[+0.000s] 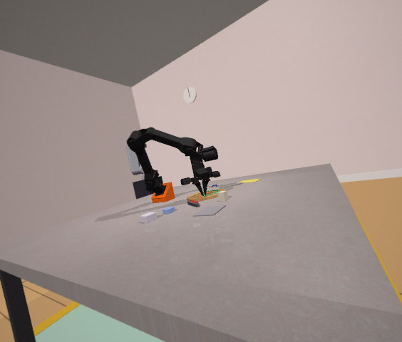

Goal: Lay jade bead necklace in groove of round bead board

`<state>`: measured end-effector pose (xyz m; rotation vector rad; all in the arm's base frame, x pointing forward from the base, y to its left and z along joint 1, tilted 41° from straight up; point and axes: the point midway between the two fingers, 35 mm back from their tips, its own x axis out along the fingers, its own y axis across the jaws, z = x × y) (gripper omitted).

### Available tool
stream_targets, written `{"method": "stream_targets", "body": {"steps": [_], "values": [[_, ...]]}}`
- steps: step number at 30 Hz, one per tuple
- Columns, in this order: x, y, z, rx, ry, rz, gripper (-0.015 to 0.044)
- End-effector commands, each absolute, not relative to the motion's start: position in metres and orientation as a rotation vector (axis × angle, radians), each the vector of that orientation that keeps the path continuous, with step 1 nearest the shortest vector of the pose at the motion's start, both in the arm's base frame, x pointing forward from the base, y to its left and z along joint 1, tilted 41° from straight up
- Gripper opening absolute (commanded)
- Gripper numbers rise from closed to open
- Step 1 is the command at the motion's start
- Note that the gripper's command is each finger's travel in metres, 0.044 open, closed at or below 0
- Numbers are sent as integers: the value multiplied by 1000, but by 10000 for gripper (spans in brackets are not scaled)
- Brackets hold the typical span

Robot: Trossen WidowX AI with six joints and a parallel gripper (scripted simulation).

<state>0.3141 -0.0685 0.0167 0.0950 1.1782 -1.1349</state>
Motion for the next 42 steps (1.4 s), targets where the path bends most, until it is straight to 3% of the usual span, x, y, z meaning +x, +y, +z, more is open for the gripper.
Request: {"method": "stream_targets", "body": {"steps": [1,26,42], "values": [[314,-68,17,94,1178,-1135,0],[310,-79,23,83,1183,-1133,0],[311,-74,29,84,1182,-1133,420]]}}
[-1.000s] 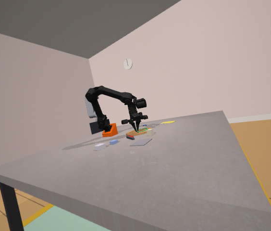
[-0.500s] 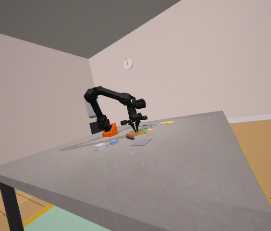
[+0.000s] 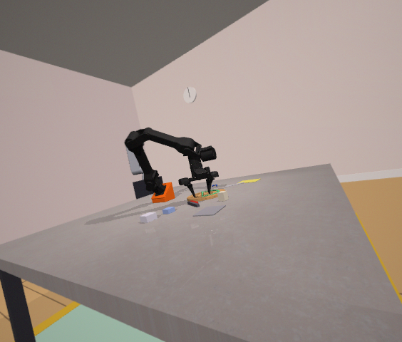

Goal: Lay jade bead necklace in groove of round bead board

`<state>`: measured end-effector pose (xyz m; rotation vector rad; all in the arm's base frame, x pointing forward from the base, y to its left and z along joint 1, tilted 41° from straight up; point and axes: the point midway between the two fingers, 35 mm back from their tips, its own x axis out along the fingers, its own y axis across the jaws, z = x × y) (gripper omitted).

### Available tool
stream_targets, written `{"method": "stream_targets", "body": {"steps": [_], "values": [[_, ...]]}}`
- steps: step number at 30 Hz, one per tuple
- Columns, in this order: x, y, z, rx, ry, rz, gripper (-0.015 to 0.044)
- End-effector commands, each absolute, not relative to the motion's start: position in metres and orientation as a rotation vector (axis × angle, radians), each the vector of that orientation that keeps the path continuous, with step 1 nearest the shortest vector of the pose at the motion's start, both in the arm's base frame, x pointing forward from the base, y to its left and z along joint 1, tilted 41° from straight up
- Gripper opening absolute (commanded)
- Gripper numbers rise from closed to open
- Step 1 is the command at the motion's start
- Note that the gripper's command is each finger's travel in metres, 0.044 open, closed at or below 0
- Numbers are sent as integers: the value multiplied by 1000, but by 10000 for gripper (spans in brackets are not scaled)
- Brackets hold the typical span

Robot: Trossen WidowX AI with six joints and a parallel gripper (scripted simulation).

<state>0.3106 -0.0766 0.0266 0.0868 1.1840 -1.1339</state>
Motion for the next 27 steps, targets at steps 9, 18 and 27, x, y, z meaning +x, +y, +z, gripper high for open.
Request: {"method": "stream_targets", "body": {"steps": [9,18,27], "values": [[311,-74,30,83,1183,-1133,440],[311,-74,30,83,1183,-1133,440],[301,-42,16,236,1082,-1231,282]]}}
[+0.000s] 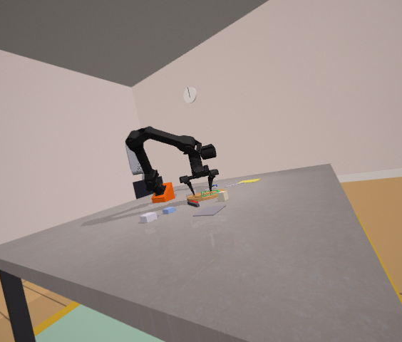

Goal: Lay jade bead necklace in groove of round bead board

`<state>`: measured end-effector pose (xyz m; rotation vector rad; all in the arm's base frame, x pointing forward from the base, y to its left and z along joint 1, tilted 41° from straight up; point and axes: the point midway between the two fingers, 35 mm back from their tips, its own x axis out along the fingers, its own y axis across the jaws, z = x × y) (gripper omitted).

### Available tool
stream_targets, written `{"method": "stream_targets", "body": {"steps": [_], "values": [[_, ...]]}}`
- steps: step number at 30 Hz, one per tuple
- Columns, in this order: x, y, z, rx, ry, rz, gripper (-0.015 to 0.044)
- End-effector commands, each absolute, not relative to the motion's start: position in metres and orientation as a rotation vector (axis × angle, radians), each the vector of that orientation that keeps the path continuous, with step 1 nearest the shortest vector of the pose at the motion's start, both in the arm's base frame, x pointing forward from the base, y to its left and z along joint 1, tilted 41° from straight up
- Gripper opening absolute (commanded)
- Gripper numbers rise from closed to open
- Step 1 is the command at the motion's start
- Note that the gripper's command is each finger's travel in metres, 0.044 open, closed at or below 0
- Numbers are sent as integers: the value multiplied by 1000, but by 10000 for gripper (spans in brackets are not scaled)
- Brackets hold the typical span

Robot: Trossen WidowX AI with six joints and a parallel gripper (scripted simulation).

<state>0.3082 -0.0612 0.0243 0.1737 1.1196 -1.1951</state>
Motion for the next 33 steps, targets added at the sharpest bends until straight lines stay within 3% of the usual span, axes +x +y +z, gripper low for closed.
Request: {"method": "stream_targets", "body": {"steps": [1,6,7,13,33], "values": [[299,-35,13,269,1058,-1254,256],[283,-3,0,431,931,-1366,125],[279,3,-2,463,903,-1388,120],[257,31,-13,623,745,-1502,120],[259,23,-26,638,737,-1501,120]]}}
